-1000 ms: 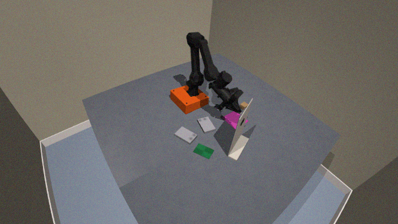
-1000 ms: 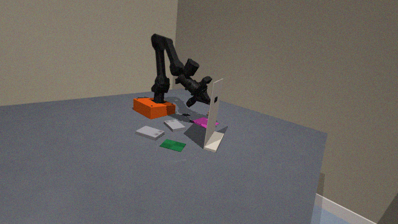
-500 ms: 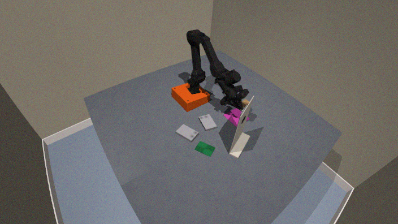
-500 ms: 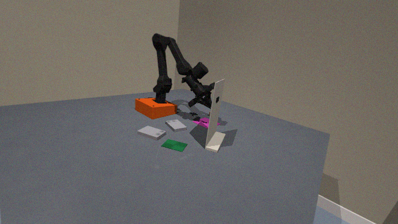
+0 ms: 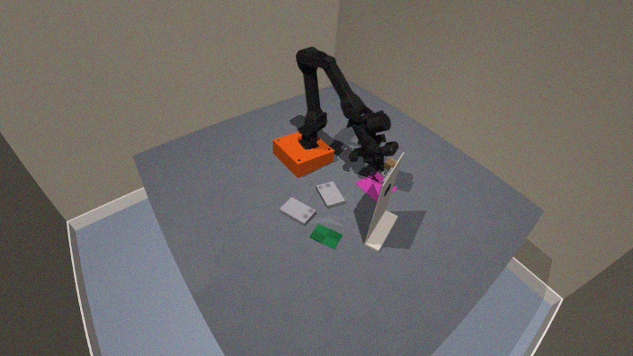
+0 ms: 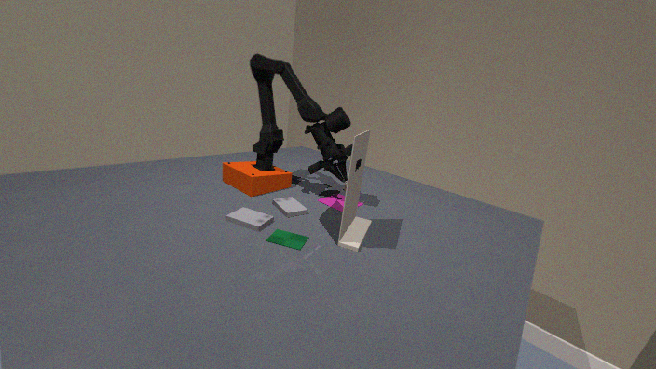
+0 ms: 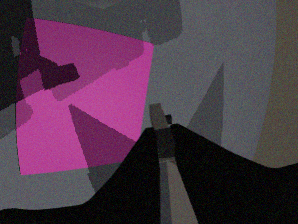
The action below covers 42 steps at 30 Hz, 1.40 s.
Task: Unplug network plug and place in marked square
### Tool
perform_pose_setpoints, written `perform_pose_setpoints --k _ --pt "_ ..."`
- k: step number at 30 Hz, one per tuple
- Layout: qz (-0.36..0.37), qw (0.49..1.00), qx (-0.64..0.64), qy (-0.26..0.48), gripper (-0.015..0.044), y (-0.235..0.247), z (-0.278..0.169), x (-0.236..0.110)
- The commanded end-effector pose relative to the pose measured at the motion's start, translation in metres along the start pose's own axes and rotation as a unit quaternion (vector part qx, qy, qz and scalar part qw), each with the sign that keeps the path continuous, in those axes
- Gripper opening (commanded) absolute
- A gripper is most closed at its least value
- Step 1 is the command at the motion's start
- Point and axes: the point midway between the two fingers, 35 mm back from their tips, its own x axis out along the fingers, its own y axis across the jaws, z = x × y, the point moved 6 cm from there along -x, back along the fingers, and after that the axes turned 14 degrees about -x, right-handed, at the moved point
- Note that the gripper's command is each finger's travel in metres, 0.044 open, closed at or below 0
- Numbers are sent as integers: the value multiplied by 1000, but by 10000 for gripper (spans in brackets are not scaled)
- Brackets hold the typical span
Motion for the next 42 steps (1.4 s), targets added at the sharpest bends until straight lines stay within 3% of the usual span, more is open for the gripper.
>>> perform_pose_setpoints --k 1,42 --pt "9 1000 -8 1 0 -1 2 1" --pt "9 1000 -8 0 0 28 8 43"
